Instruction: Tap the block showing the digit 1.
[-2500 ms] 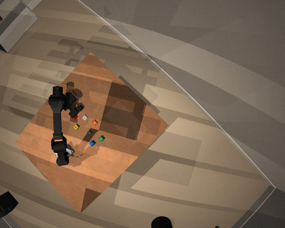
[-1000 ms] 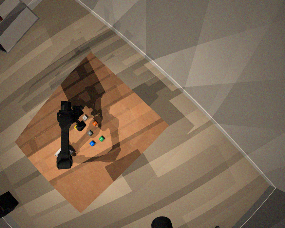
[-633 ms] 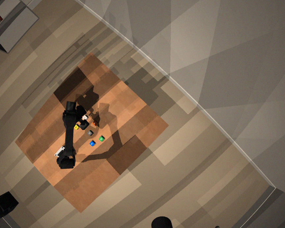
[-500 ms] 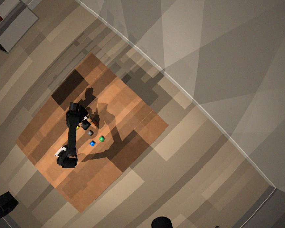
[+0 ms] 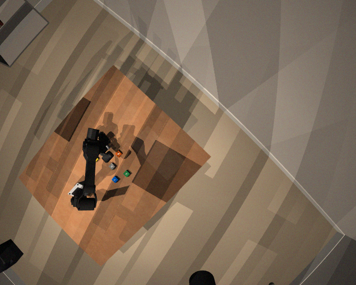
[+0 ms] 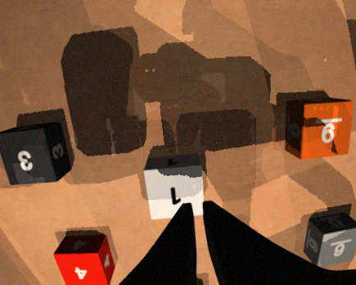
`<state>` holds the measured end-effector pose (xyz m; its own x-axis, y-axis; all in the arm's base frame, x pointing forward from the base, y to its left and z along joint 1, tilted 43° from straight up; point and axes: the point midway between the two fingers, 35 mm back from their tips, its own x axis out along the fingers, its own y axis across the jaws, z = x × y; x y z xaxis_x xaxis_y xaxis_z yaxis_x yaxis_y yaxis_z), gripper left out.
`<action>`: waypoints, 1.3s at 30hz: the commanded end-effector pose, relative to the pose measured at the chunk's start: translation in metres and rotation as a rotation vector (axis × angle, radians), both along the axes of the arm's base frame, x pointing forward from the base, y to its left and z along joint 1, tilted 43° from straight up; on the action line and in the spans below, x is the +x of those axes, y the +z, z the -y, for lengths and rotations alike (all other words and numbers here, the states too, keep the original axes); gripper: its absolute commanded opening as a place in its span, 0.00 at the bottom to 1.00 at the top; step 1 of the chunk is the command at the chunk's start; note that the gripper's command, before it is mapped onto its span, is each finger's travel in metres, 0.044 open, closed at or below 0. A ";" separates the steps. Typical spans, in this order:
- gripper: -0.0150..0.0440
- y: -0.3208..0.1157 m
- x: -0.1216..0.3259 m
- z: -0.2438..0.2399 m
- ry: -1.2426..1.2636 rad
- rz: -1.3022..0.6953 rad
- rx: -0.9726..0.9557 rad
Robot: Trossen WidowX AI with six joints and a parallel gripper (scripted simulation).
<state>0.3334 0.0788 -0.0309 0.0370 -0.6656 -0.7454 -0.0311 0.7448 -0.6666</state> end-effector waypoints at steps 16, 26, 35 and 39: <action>0.29 -0.018 0.002 0.017 0.005 0.000 -0.003; 0.29 -0.018 0.002 0.016 0.002 0.002 -0.001; 0.38 -0.001 -0.002 -0.006 0.009 -0.002 0.000; 0.56 -0.009 -0.023 -0.051 0.036 -0.019 0.015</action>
